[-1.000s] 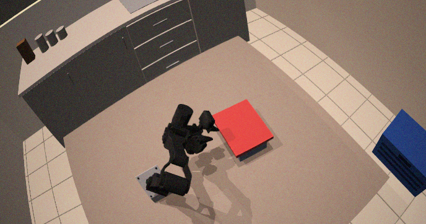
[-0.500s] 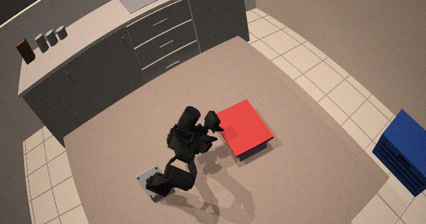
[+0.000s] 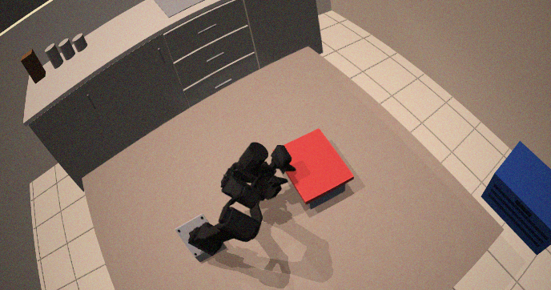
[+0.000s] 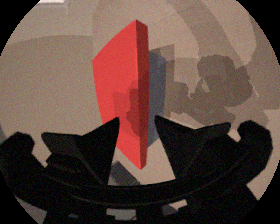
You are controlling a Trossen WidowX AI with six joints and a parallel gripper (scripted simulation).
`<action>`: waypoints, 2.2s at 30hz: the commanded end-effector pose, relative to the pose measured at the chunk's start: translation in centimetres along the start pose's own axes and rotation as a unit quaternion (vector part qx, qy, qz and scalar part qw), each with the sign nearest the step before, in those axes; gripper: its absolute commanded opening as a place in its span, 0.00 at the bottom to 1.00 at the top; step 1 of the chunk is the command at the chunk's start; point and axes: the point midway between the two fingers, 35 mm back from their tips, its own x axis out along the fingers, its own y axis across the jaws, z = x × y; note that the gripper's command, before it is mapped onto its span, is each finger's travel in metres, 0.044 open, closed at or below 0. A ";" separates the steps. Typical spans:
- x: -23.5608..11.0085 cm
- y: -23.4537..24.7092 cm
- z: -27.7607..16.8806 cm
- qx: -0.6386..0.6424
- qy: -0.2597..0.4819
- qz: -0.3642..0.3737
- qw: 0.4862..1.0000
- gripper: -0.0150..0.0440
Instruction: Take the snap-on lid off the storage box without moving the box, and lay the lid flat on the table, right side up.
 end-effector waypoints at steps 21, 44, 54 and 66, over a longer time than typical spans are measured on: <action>0.5 -0.4 0.0 -0.007 0.001 -0.001 1.000 0.25; 0.1 0.1 0.0 -0.004 -0.001 0.000 1.000 0.25; 0.0 0.2 0.0 -0.004 -0.001 0.000 1.000 0.25; -0.2 0.4 0.0 -0.004 -0.001 0.000 1.000 0.25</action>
